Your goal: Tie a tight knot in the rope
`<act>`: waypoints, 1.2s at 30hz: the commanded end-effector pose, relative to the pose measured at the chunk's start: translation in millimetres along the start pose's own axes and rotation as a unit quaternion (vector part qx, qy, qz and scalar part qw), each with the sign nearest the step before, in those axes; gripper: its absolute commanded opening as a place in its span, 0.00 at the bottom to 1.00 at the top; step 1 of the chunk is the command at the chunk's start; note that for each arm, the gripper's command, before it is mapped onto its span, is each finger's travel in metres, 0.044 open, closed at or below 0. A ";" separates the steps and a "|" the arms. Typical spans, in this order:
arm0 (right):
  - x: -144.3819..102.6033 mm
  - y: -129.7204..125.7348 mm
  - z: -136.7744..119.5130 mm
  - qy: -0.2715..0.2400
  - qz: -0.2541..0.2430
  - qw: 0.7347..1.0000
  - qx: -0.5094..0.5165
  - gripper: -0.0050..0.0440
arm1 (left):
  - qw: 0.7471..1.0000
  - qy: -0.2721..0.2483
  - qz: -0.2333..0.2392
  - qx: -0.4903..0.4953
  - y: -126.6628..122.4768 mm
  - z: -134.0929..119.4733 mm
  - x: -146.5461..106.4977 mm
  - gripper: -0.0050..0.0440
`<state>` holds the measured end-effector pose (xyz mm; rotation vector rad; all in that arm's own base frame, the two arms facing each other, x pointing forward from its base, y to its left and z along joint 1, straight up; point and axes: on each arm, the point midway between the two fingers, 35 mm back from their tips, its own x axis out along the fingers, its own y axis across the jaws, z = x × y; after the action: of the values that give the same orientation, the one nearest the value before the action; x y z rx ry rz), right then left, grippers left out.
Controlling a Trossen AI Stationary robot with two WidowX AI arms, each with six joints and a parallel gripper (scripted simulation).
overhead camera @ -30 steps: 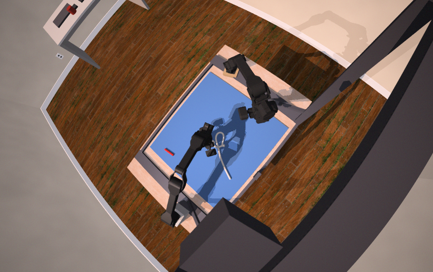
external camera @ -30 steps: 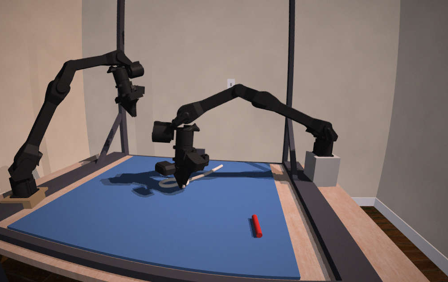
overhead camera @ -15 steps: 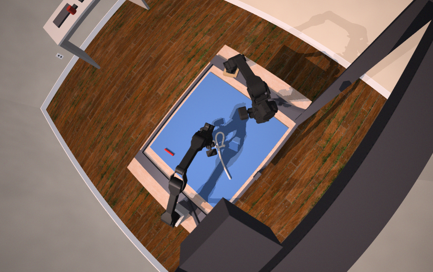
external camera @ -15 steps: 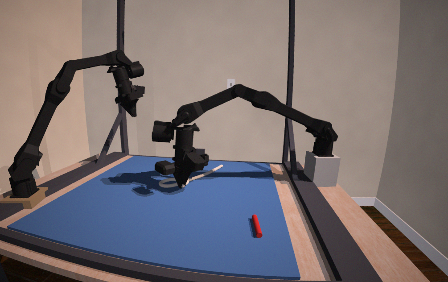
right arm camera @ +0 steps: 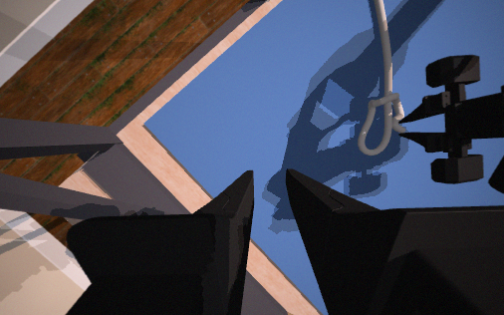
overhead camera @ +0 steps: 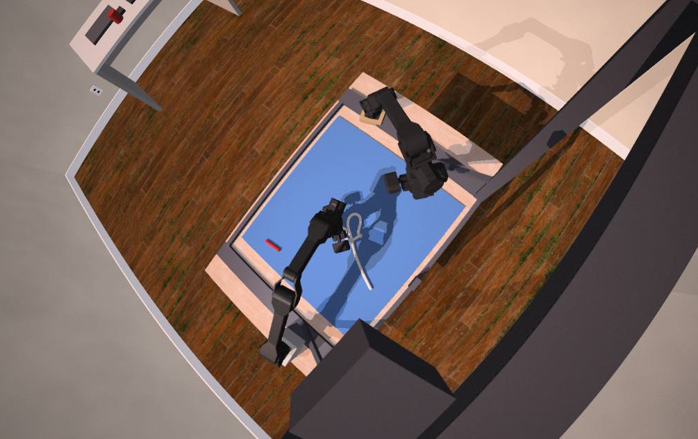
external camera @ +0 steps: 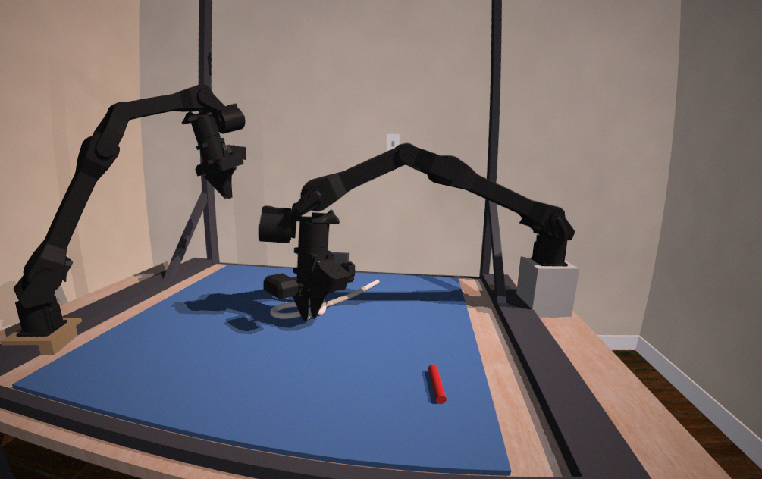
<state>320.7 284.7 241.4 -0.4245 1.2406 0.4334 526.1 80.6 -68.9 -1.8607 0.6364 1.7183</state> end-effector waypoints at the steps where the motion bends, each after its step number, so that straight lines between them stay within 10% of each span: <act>1: -11.4 -1.6 0.7 -0.015 0.001 1.000 0.003 0.31 | 1.000 0.016 -0.023 -0.003 -9.0 -7.2 -34.4 0.31; 36: -11.4 -1.6 0.7 -0.015 0.001 1.000 0.003 0.31 | 0.998 0.037 -0.047 -0.003 -9.8 -8.3 -116.1 0.31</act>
<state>320.7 284.7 241.4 -0.4245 1.2406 0.4334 522.8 80.1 8.6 -1.8886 0.6123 1.6723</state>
